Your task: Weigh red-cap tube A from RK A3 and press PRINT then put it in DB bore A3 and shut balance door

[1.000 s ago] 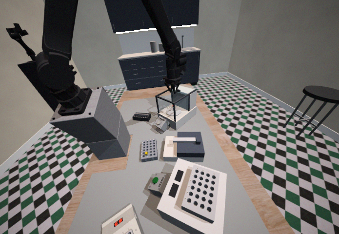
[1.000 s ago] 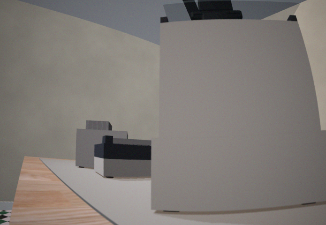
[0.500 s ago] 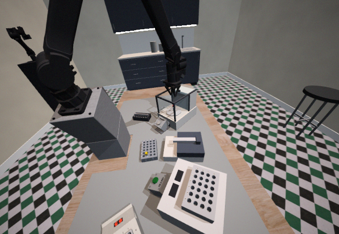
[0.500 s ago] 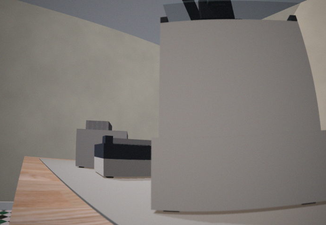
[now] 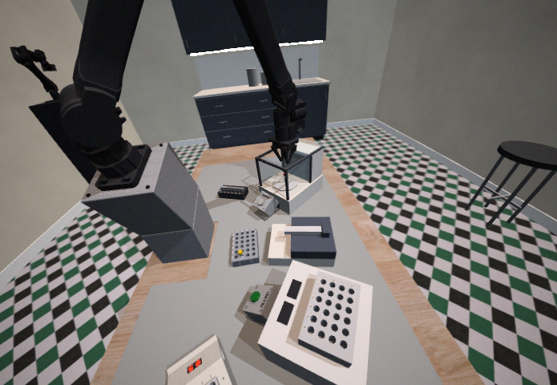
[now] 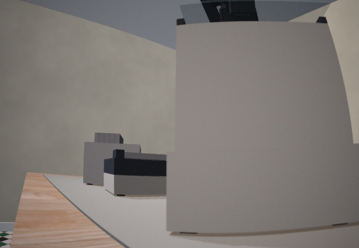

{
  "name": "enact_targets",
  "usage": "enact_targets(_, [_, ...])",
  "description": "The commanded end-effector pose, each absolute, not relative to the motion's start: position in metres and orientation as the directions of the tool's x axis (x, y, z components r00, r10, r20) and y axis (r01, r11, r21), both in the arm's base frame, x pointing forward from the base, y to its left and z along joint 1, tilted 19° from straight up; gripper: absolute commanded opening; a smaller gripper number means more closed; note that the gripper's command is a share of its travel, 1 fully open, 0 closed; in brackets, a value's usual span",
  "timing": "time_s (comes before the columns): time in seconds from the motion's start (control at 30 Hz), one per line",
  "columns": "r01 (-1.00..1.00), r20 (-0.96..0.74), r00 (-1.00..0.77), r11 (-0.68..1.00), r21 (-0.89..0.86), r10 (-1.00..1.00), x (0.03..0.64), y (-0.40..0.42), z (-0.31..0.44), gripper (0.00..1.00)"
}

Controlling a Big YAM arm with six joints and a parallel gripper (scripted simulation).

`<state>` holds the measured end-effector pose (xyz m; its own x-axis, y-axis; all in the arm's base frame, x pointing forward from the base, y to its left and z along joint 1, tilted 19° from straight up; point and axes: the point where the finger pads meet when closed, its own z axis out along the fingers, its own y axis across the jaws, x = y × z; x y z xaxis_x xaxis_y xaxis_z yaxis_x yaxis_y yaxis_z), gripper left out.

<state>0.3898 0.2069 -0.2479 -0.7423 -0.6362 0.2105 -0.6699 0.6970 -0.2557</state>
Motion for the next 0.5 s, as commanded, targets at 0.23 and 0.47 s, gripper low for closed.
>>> enact_targets(0.23, [-0.662, 0.159, -0.747, 0.702, -0.264, -0.645, 0.415, 0.215, -0.253, 0.36])
enact_targets(0.47, [-0.663, 0.185, -0.747, 0.702, -0.26, -0.638, 0.408, 0.202, -0.276, 0.36])
